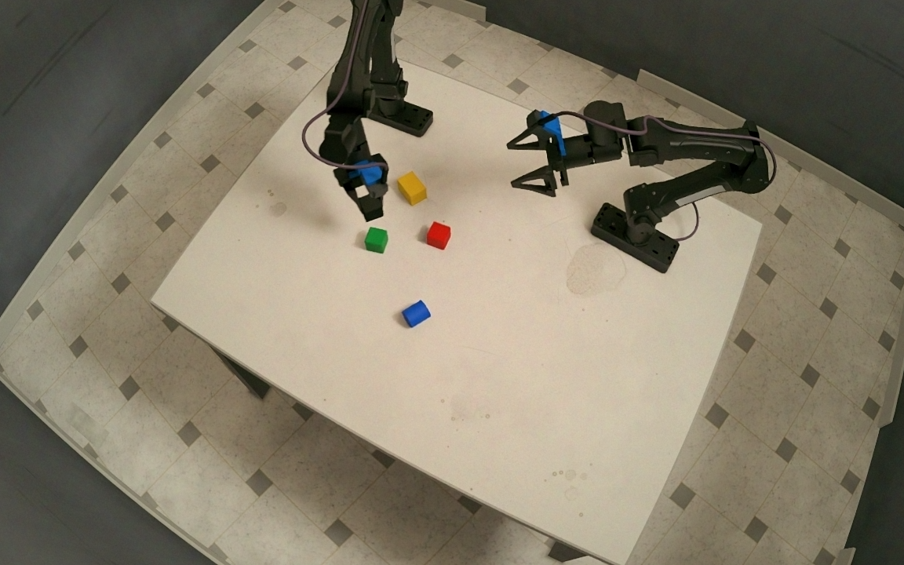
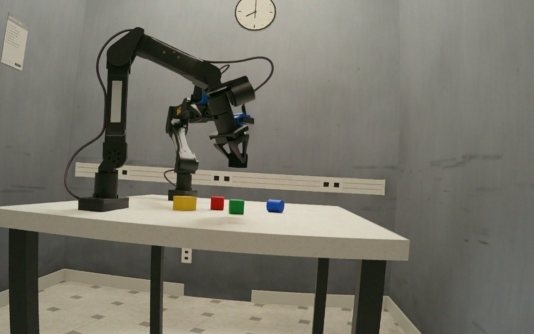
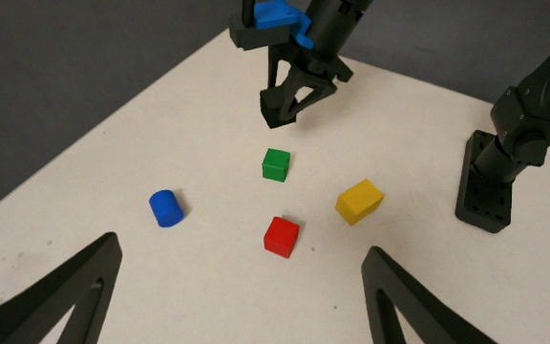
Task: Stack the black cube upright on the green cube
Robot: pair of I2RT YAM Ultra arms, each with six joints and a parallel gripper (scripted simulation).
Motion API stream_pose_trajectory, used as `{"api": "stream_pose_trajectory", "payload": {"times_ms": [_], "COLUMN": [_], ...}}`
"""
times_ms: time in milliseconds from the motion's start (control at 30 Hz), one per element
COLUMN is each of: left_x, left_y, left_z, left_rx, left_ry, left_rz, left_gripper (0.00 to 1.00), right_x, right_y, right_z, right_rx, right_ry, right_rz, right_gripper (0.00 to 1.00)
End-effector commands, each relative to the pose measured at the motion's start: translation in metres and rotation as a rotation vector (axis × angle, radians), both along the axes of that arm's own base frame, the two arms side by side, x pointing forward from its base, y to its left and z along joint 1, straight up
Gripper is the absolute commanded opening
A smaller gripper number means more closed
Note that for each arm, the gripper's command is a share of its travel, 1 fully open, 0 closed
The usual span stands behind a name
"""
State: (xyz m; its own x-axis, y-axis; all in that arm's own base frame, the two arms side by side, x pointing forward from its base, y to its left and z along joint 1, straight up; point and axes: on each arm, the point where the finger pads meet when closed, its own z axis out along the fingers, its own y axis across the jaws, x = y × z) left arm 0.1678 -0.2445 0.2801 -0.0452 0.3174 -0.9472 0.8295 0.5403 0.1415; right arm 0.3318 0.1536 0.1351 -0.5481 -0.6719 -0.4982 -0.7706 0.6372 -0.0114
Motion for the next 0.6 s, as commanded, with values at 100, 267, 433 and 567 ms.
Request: {"api": "stream_pose_trajectory", "payload": {"times_ms": [100, 267, 433, 567], "left_x": [0.0023, 0.0023, 0.0023, 0.0014], "left_y": [-0.0033, -0.0033, -0.0033, -0.0025], "left_z": [0.0012, 0.0012, 0.0012, 0.0086], "left_rx": [-0.014, -0.014, -0.014, -0.03], "left_ry": [-0.009, -0.009, -0.009, -0.018], "left_rz": [-0.007, -0.007, -0.007, -0.004], "left_gripper": [1.0, 1.0, 1.0, 1.0], "right_x": [0.0065, 0.0065, 0.0028, 0.0065], "right_y": [0.003, 0.003, 0.0096, 0.0074], "right_z": [0.0087, 0.0087, 0.0084, 0.0039], "right_rx": [0.019, 0.019, 0.025, 0.027], "right_ry": [-0.007, -0.007, 0.008, -0.007], "right_rz": [0.027, 0.027, 0.032, 0.031], "right_gripper": [0.35, 0.35, 0.35, 0.35]}}
